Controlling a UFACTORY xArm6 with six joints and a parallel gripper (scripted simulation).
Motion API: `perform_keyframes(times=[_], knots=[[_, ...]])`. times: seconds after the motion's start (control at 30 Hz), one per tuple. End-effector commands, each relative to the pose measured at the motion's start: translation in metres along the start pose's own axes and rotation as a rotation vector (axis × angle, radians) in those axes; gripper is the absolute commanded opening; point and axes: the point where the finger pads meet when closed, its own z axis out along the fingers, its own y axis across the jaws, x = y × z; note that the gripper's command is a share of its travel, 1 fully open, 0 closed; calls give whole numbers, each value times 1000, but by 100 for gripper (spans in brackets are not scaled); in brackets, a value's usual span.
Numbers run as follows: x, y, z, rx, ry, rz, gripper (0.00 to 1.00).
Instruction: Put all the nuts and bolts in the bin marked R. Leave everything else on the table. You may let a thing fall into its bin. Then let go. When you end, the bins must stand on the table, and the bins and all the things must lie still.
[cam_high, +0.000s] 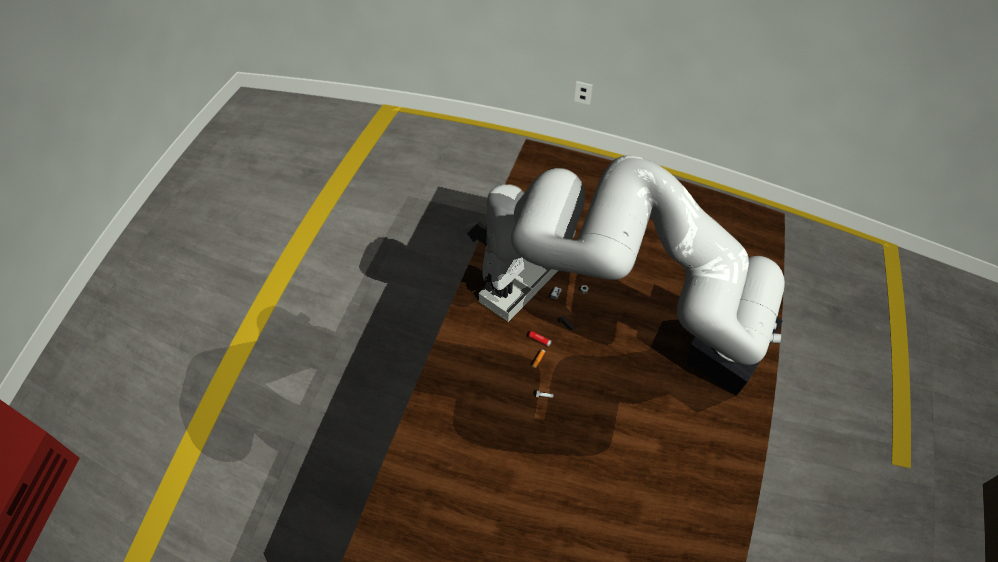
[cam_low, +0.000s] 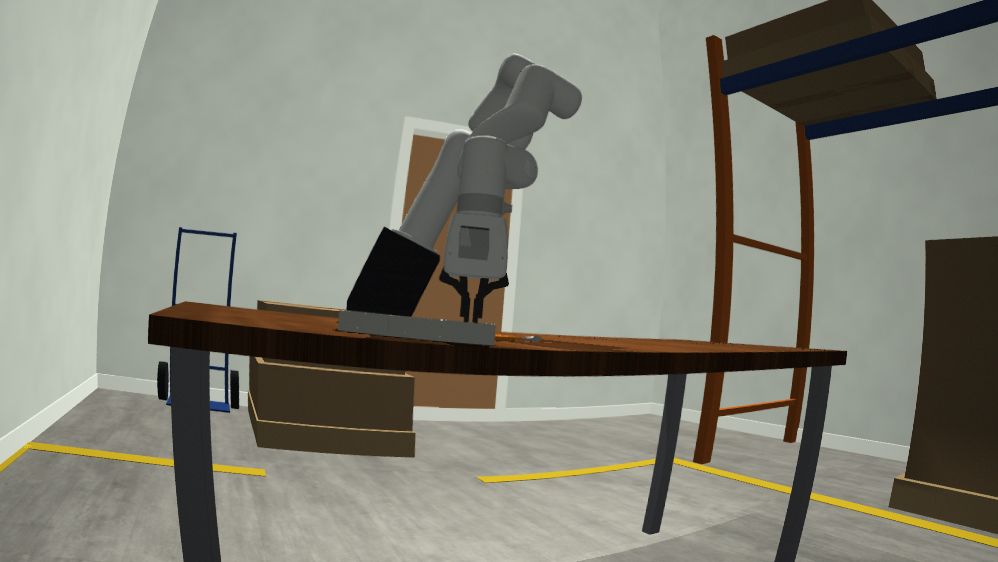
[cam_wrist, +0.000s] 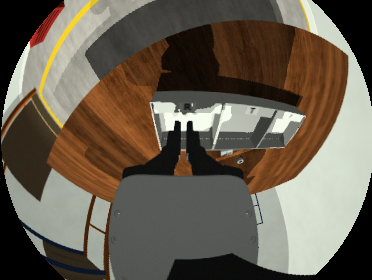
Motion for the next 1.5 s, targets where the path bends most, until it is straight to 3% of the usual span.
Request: perform_keyframes(times=[0.0, 0.43, 0.93, 1.0, 1.07, 1.3, 1.33, 1.47], knots=[[2, 0, -6, 1, 4, -1, 7], [2, 0, -30, 1, 4, -1, 7], [1, 0, -155, 0, 5, -1, 7], [1, 0, -155, 0, 5, -1, 7], [2, 0, -169, 0, 5, -1, 7], [2, 0, -169, 0, 5, -1, 7], [-3, 5, -164, 0, 4, 49, 30], [-21, 26, -145, 1, 5, 216, 30]])
